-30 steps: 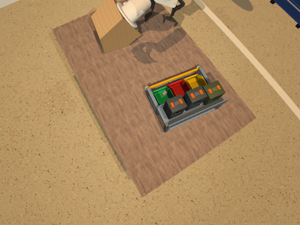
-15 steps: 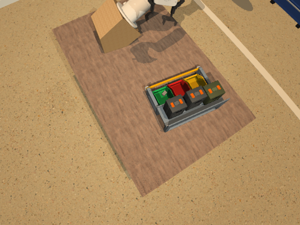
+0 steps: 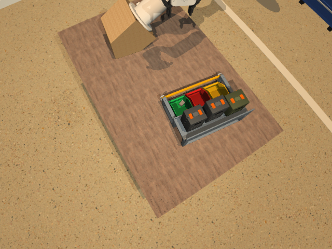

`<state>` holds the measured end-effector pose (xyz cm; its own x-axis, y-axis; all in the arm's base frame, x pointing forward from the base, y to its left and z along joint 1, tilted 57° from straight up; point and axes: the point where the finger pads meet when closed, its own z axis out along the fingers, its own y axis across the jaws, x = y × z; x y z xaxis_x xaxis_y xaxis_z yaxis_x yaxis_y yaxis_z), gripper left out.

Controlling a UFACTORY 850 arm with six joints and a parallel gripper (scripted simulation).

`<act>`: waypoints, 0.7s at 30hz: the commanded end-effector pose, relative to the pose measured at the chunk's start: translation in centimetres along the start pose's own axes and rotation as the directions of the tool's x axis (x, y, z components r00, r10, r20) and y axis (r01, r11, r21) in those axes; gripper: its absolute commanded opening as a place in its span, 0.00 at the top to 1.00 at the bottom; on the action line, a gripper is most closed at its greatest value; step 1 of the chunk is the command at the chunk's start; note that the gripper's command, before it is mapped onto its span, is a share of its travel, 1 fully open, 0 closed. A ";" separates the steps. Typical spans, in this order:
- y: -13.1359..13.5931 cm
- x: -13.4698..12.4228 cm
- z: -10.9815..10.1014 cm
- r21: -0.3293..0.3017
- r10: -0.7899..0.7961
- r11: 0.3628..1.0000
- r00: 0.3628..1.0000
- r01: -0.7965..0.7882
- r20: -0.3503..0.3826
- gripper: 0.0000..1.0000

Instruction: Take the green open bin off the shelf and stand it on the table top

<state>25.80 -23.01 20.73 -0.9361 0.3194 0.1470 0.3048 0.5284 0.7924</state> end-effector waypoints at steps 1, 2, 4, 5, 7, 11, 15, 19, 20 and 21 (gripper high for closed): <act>0.0 0.0 -0.1 -0.010 -0.042 0.999 0.999 0.042 0.005 0.00; 0.0 0.0 -0.1 -0.010 -0.042 0.999 0.999 0.042 0.005 0.00; 0.0 0.0 -0.1 -0.010 -0.042 0.999 0.999 0.042 0.005 0.00; 0.0 0.0 -0.1 -0.010 -0.042 0.999 0.999 0.042 0.005 0.00; 0.0 0.0 -0.1 -0.010 -0.042 0.999 0.999 0.042 0.005 0.00; 0.0 0.0 -0.1 -0.035 -0.194 0.980 0.981 0.194 0.012 0.00; 0.0 0.0 -0.1 -0.052 -0.293 0.955 0.956 0.293 0.018 0.00; 0.0 0.0 -0.1 -0.052 -0.293 0.955 0.956 0.293 0.018 0.00; 0.0 0.0 -0.1 -0.052 -0.293 0.955 0.956 0.293 0.018 0.00; 0.0 0.0 -0.1 -0.052 -0.293 0.955 0.956 0.293 0.018 0.00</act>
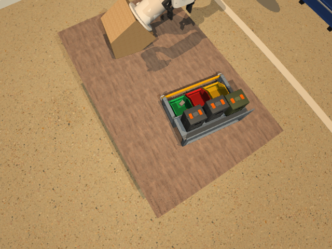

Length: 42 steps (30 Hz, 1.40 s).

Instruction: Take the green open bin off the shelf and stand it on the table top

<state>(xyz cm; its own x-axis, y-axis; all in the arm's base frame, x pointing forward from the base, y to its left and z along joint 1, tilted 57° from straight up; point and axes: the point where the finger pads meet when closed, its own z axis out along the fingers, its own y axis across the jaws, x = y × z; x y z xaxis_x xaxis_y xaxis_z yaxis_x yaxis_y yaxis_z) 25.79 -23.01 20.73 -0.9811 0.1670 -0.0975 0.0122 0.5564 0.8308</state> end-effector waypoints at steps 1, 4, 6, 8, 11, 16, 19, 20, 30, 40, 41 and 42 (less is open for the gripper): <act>0.0 0.0 -0.1 0.000 -0.005 1.000 1.000 0.005 0.001 0.00; 0.0 0.0 -0.1 0.000 -0.005 1.000 1.000 0.005 0.001 0.00; 0.0 0.0 -0.1 -0.002 -0.016 1.000 1.000 0.016 0.001 0.00; 0.0 0.0 -0.1 -0.004 -0.028 1.000 1.000 0.028 0.002 0.00; 0.0 0.0 -0.1 -0.005 -0.034 0.999 0.999 0.034 0.002 0.00; 0.0 0.0 -0.1 -0.005 -0.034 0.999 0.999 0.034 0.002 0.00; 0.0 0.0 -0.1 -0.005 -0.034 0.999 0.999 0.034 0.002 0.00; 0.0 0.0 -0.1 -0.005 -0.034 0.999 0.999 0.034 0.002 0.00; 0.0 0.0 -0.1 -0.005 -0.034 0.999 0.999 0.034 0.002 0.00; 0.0 0.0 -0.1 -0.005 -0.034 0.999 0.999 0.034 0.002 0.00; 0.0 0.0 -0.1 -0.005 -0.034 0.999 0.999 0.034 0.002 0.00; 0.0 0.0 -0.1 -0.005 -0.034 0.999 0.999 0.034 0.002 0.00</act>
